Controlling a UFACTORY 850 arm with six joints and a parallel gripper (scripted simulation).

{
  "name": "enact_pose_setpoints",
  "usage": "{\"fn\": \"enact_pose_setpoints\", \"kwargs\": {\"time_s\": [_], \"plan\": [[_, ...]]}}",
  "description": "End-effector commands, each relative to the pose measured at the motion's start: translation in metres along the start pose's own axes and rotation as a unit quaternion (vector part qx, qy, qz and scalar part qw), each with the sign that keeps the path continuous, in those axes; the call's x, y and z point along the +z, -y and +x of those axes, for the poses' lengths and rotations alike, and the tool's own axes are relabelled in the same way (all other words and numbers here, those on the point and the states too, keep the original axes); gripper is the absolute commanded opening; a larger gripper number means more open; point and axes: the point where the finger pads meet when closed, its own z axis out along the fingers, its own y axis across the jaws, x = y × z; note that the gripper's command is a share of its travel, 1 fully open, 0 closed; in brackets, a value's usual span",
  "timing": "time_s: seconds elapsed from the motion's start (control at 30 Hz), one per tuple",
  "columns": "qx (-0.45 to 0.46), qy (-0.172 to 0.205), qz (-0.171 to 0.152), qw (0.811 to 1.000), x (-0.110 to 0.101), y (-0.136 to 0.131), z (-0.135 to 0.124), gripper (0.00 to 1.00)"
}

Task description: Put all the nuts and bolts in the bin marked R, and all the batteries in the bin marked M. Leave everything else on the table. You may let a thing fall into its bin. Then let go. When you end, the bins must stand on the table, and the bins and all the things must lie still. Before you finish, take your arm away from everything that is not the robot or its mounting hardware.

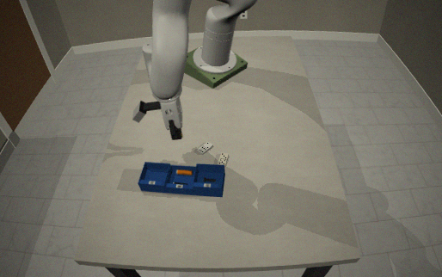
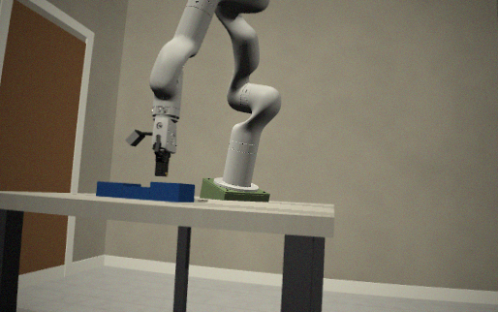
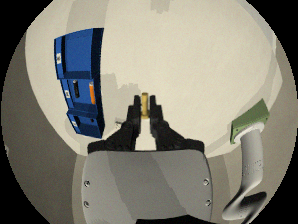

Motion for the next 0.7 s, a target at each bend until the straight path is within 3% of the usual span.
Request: {"fn": "enact_pose_setpoints", "kwargs": {"time_s": [0.0, 0.47, 0.6, 0.67], "plan": [[0.0, 0.0, 0.0, 1.0, -0.003, 0.001, 0.0, 0.0], [0.0, 0.0, 0.0, 1.0, -0.003, 0.072, -0.044, 0.0], [0.0, 0.0, 0.0, 1.0, -0.003, 0.076, -0.047, 0.0], [0.05, 0.0, 0.0, 0.999, -0.003, 0.086, -0.053, 0.0]]}}
